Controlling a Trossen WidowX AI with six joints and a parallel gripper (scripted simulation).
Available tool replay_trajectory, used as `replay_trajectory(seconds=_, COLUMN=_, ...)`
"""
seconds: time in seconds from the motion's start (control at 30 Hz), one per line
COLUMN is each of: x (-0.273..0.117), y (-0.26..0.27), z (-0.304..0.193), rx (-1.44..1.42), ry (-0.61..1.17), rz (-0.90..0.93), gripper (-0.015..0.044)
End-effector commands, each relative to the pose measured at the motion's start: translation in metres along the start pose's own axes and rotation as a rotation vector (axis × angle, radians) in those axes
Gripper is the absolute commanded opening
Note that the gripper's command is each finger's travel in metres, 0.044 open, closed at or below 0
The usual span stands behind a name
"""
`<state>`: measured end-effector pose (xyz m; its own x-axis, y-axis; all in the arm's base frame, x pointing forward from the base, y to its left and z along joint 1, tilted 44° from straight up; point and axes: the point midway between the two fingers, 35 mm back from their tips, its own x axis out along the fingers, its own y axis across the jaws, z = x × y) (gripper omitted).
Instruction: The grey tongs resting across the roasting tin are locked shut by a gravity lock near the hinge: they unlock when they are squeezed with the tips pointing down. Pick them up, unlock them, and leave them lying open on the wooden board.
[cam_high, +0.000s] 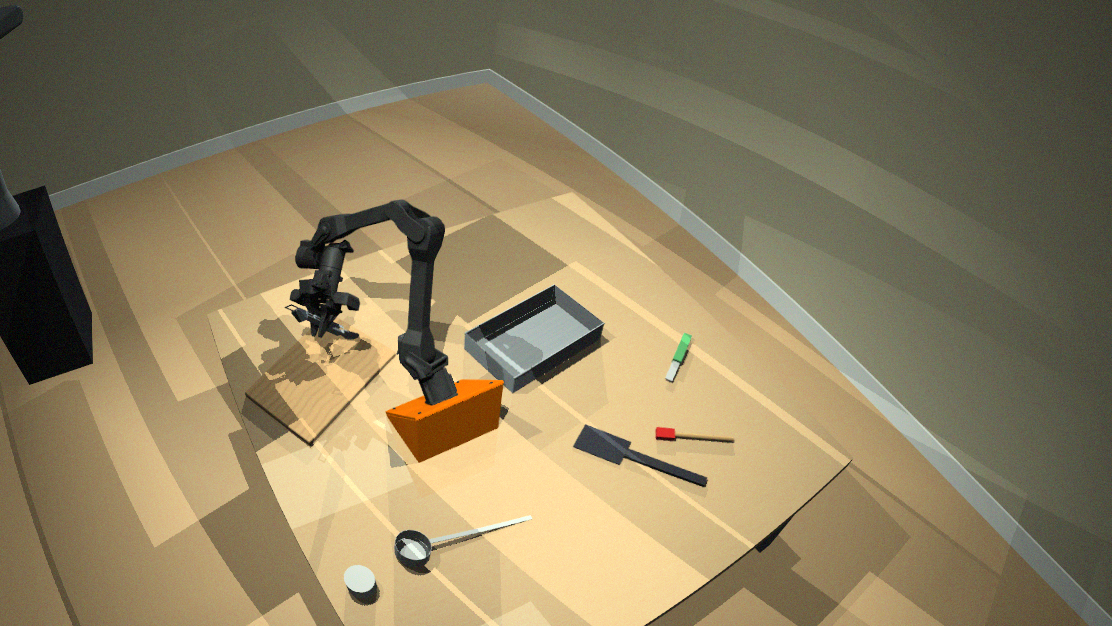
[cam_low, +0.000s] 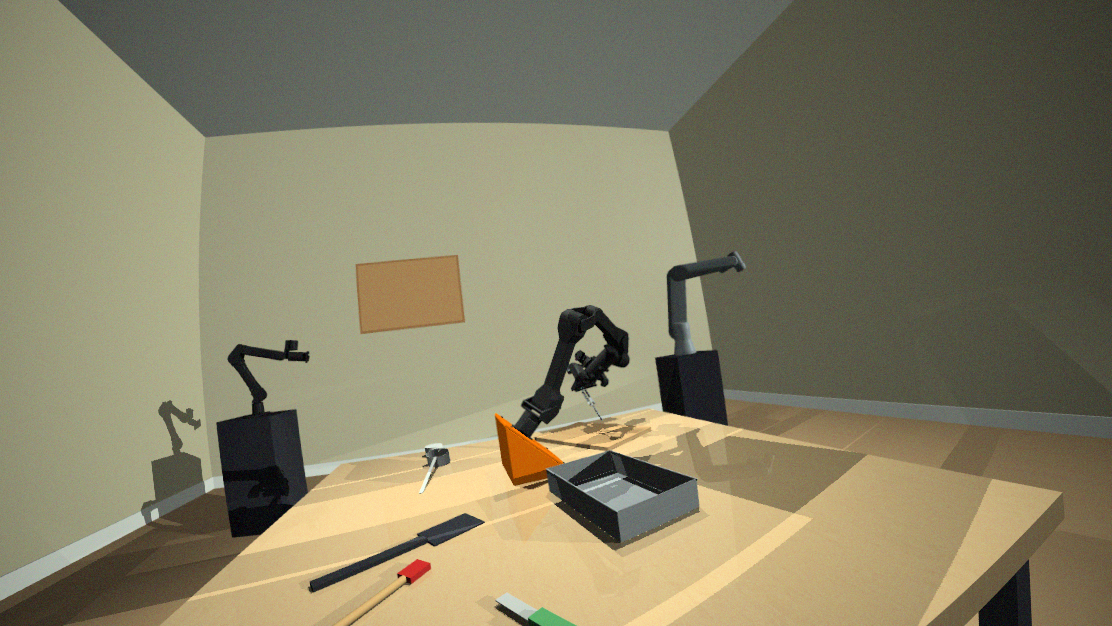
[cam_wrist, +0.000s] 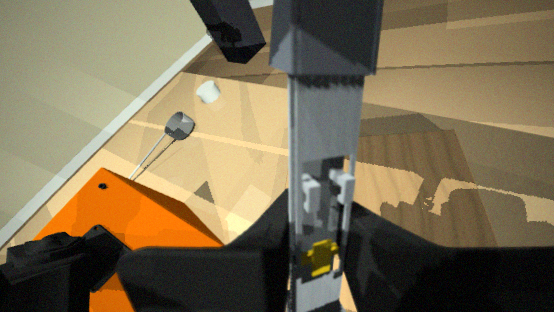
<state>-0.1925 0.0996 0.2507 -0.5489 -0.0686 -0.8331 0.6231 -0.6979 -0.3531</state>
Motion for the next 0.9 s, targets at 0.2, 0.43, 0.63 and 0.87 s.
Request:
replay_trajectory(seconds=0.2, x=0.009, y=0.001, z=-0.007, rx=0.057, ry=0.191, rz=0.061, gripper=-0.0150)
replay_trajectory(seconds=0.43, x=0.013, y=0.000, z=-0.010, rx=0.080, ry=0.333, rz=0.071, gripper=-0.0150)
replay_trajectory(seconds=0.63, x=0.014, y=-0.003, z=-0.012, rx=0.090, ry=0.453, rz=0.054, gripper=-0.0150)
replay_trajectory(seconds=0.87, x=0.013, y=-0.008, z=-0.011, rx=0.089, ry=0.587, rz=0.004, gripper=-0.0150)
